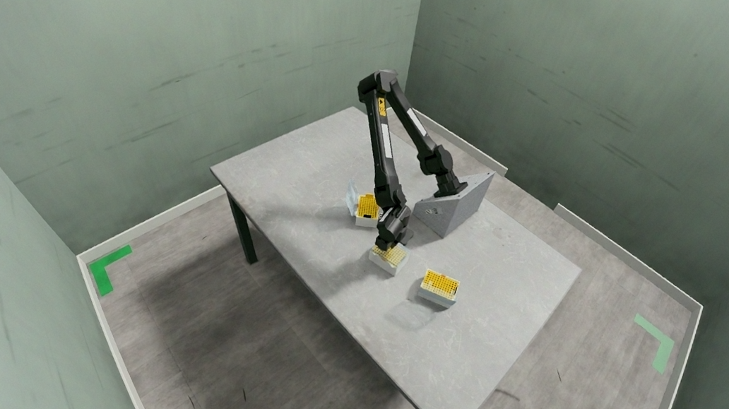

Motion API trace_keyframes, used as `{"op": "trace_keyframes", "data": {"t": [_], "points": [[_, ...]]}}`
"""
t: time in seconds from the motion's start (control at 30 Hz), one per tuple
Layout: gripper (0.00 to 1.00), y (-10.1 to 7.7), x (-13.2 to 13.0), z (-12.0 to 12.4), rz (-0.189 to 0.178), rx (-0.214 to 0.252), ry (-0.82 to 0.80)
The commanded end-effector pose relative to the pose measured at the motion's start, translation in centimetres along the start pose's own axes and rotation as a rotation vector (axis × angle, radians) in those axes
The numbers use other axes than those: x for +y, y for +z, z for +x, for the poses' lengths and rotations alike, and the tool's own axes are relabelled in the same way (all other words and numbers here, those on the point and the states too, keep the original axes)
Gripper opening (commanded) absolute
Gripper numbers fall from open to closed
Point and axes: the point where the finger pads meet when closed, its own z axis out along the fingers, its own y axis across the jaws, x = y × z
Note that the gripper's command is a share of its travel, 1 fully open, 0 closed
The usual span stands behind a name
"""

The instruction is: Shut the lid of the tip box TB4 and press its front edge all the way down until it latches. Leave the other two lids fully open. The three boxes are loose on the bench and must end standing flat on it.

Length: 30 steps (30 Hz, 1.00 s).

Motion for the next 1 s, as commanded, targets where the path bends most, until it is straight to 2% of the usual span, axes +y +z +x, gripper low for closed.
{"op": "trace_keyframes", "data": {"t": [0.0, 0.23, 0.27, 0.37, 0.83, 0.93, 0.97], "points": [[0.0, -0.6, -0.2, -1.3, -0.001, -0.024, 0.017], [0.0, -0.6, -0.2, -1.3, -0.001, -0.024, 0.017], [0.0, -1.6, -0.1, -2.2, -0.001, -0.045, 0.025], [0.0, -2.0, -0.3, -2.3, -0.002, -0.052, 0.031], [0.0, -4.5, -0.3, -2.2, -0.005, -0.054, 0.033], [0.0, -4.2, 0.0, -2.0, -0.002, -0.042, 0.021], [0.0, -4.7, -0.2, -2.1, -0.004, -0.05, 0.029]]}}
